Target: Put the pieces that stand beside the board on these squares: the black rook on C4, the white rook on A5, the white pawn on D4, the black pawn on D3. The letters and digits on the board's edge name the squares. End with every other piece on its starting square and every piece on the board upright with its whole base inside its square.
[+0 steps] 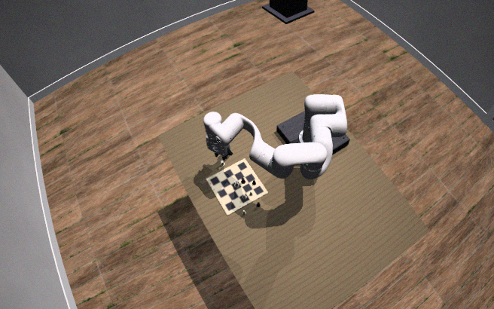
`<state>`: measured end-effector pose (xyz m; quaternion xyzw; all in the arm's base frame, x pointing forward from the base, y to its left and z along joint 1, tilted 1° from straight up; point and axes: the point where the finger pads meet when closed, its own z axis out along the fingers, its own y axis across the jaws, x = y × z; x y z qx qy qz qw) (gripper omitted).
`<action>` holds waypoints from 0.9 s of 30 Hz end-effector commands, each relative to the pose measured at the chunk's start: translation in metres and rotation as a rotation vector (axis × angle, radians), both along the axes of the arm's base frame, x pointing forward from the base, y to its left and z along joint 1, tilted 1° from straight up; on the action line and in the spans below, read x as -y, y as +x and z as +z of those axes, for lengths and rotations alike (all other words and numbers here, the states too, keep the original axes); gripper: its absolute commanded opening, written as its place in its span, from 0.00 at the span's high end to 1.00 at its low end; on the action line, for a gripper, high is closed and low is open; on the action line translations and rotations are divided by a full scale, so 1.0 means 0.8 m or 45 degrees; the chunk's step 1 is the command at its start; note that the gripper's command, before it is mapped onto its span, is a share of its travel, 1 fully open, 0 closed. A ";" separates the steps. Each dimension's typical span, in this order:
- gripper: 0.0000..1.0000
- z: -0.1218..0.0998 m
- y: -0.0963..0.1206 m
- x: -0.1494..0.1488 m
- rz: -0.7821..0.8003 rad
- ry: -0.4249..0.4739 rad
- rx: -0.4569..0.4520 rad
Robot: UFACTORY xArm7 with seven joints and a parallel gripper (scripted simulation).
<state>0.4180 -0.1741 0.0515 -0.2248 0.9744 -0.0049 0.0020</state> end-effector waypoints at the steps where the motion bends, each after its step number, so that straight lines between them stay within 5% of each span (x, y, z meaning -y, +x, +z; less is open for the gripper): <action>1: 0.63 -0.007 0.002 0.001 0.000 -0.002 0.005; 27: 0.63 -0.044 0.004 0.002 0.000 -0.002 0.005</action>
